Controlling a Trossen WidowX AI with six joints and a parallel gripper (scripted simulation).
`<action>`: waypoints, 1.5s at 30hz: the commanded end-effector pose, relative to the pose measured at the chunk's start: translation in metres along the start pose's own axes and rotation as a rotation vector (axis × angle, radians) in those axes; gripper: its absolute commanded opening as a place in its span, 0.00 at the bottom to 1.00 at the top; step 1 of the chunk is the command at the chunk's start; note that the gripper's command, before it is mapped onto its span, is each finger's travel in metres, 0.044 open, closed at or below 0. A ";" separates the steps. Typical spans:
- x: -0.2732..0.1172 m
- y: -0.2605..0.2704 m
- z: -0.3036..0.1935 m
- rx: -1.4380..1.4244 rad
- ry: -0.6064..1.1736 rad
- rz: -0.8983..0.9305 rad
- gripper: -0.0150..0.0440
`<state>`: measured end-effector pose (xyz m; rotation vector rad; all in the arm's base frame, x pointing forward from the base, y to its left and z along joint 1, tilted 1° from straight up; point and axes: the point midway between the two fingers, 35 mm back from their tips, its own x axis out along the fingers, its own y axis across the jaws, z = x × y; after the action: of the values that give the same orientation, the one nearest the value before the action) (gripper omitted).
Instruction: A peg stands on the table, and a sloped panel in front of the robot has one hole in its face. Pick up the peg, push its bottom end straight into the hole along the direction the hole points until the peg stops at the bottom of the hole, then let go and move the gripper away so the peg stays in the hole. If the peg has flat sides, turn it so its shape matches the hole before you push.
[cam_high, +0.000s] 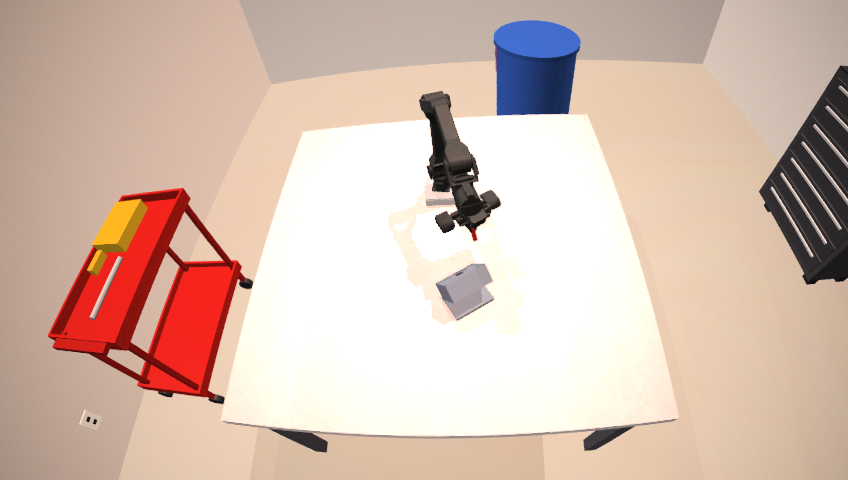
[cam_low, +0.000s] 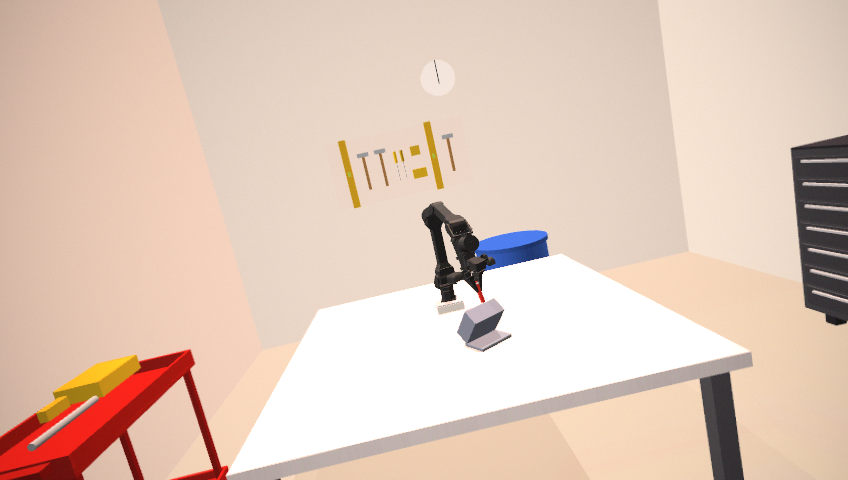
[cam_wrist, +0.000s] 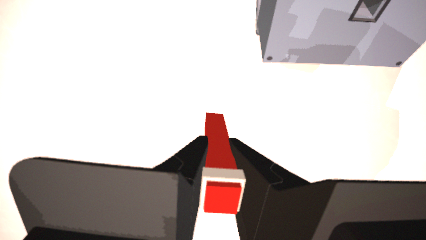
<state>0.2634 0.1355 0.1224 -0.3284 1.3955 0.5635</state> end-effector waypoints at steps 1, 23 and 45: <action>0.001 -0.004 -0.001 -0.001 -0.020 0.015 0.25; -0.004 -0.023 0.000 -0.003 -0.151 0.056 0.25; -0.011 -0.043 0.000 -0.018 -0.289 0.072 0.25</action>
<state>0.2863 0.1014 0.1297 -0.2072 1.1449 0.6480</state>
